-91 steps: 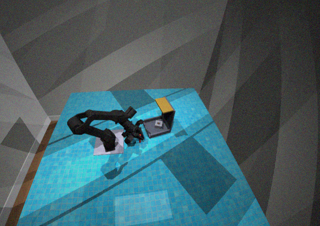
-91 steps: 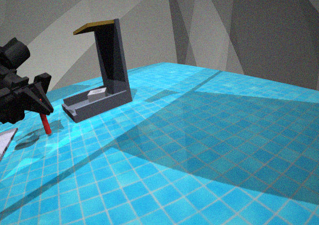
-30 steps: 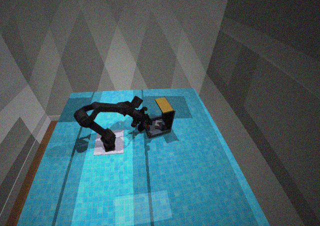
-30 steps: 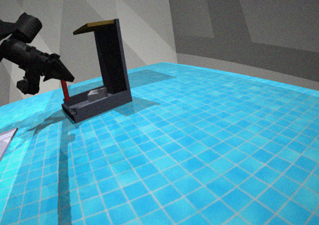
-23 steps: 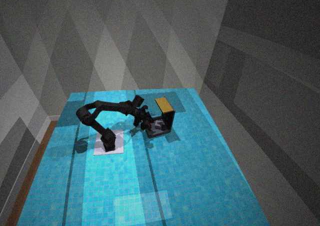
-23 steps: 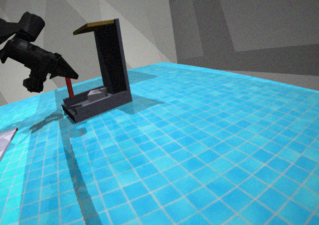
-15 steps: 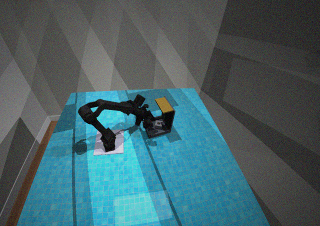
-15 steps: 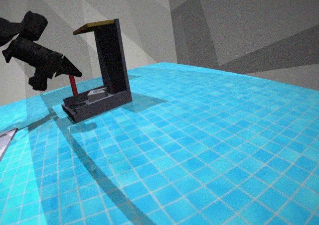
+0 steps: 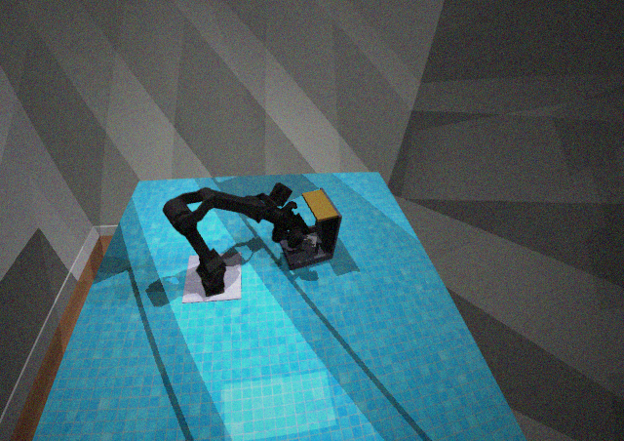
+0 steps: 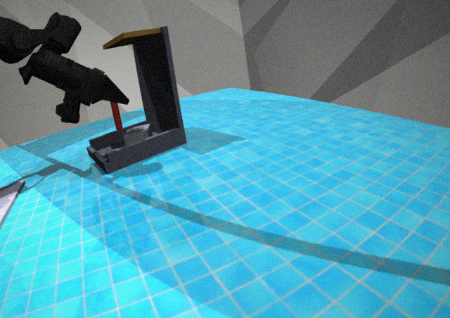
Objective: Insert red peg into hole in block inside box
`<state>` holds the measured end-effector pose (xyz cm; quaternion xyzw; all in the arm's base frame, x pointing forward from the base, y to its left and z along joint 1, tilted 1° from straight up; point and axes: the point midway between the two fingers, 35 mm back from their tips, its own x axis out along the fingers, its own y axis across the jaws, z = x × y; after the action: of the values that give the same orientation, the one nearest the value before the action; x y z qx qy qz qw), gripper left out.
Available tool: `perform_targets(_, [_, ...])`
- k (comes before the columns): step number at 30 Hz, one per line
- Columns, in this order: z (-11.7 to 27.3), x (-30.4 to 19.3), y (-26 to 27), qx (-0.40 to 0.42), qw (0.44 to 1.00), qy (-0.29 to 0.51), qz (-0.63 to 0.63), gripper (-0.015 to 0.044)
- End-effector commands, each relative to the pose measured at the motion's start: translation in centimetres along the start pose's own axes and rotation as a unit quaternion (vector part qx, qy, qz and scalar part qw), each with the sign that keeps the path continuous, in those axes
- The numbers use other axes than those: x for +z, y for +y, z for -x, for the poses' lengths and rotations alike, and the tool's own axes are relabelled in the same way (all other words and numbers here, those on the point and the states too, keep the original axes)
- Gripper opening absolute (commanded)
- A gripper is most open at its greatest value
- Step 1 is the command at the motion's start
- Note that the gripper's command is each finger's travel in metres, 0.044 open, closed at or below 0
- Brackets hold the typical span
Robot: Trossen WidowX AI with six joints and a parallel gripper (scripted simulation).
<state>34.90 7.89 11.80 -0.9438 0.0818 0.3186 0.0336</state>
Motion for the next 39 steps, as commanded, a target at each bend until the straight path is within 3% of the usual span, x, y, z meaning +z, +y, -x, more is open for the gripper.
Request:
perform_targets(1, [-0.3,-0.5,-0.2,-0.003,1.0,0.002,0.001,0.0])
perform_targets(39, [-1.7,-1.6,-0.2,-0.003,1.0,0.003,0.001,0.0])
